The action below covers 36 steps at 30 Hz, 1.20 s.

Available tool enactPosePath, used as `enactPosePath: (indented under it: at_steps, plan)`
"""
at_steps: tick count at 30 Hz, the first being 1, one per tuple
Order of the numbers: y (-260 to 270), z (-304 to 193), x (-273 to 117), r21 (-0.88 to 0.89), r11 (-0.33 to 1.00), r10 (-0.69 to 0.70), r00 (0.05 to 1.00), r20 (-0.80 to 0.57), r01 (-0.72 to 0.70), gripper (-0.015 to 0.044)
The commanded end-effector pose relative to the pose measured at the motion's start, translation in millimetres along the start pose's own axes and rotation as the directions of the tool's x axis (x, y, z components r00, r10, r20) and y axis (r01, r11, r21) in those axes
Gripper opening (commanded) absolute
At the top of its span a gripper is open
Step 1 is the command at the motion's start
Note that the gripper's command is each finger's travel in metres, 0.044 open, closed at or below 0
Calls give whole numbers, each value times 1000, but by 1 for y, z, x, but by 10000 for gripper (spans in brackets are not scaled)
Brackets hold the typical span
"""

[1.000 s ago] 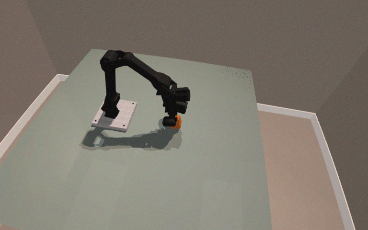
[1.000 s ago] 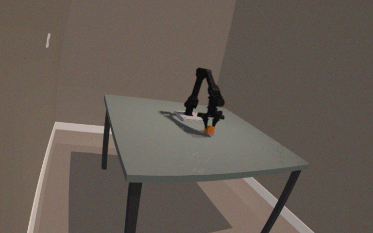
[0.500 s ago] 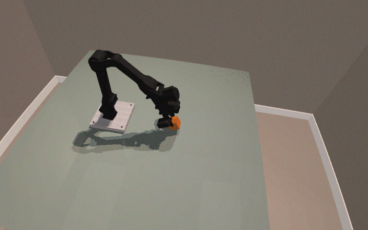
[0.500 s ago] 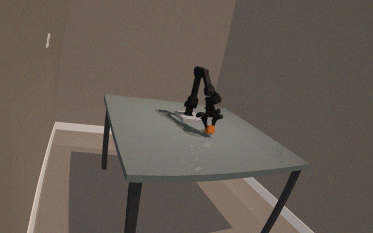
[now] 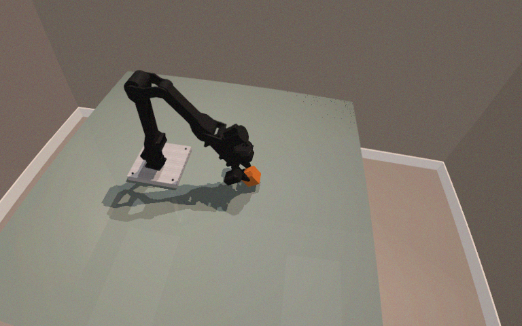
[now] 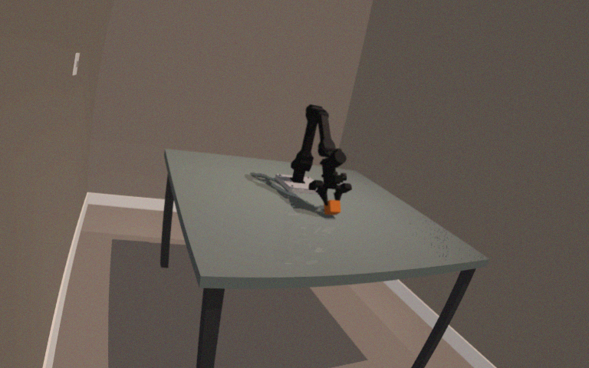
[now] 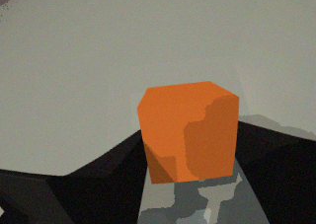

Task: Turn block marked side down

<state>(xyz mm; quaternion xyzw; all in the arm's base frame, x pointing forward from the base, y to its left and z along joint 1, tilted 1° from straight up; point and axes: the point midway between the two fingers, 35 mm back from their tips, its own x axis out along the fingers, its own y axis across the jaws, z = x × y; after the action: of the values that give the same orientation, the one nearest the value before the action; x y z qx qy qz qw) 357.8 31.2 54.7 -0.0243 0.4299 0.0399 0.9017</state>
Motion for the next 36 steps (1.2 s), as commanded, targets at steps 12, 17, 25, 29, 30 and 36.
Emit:
enactPosePath:
  at_steps: [12, 17, 25, 29, 30, 36]
  plan:
    - [1, -12, 14, -3, 1000, 6, 977, 215, -5, 0]
    - [1, -16, 12, -3, 1000, 6, 957, 290, -5, 0]
    - [1, -21, 5, -4, 1000, 6, 928, 374, -5, 0]
    - [1, -20, 3, -4, 1000, 6, 916, 401, -5, 0]
    - [1, -20, 3, -4, 1000, 6, 916, 401, -5, 0]
    - [1, -20, 3, -4, 1000, 6, 916, 401, -5, 0]
